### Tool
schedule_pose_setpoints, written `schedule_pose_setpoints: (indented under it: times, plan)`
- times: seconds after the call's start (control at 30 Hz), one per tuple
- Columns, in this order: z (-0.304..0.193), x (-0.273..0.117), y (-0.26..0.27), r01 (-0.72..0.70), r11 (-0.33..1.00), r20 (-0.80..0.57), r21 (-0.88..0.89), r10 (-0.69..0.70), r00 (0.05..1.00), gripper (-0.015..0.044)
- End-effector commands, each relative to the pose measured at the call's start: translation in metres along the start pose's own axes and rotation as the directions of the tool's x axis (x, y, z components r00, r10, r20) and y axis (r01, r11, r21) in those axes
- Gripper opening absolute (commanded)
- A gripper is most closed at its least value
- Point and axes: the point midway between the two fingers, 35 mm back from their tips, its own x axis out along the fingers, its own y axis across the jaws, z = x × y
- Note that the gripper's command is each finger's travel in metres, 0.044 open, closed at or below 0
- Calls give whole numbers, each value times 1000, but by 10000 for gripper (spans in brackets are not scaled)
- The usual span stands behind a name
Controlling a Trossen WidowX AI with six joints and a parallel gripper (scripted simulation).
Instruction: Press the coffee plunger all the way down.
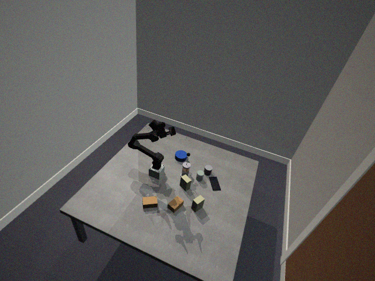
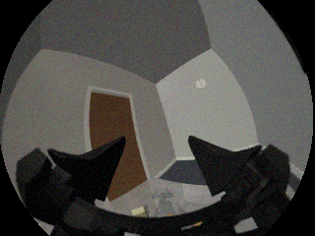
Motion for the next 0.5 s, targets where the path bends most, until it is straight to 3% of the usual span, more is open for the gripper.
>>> schedule_pose_setpoints:
  times: [0.0, 0.2, 0.47]
  plan:
    - [-47, -6, 69, -352, 936, -207, -24, 340, 918, 440]
    - [-84, -31, 111, -572, 820, -371, 19, 537, 757, 440]
    - [-133, -96, 150, -798, 577, -596, 175, 707, 380, 440]
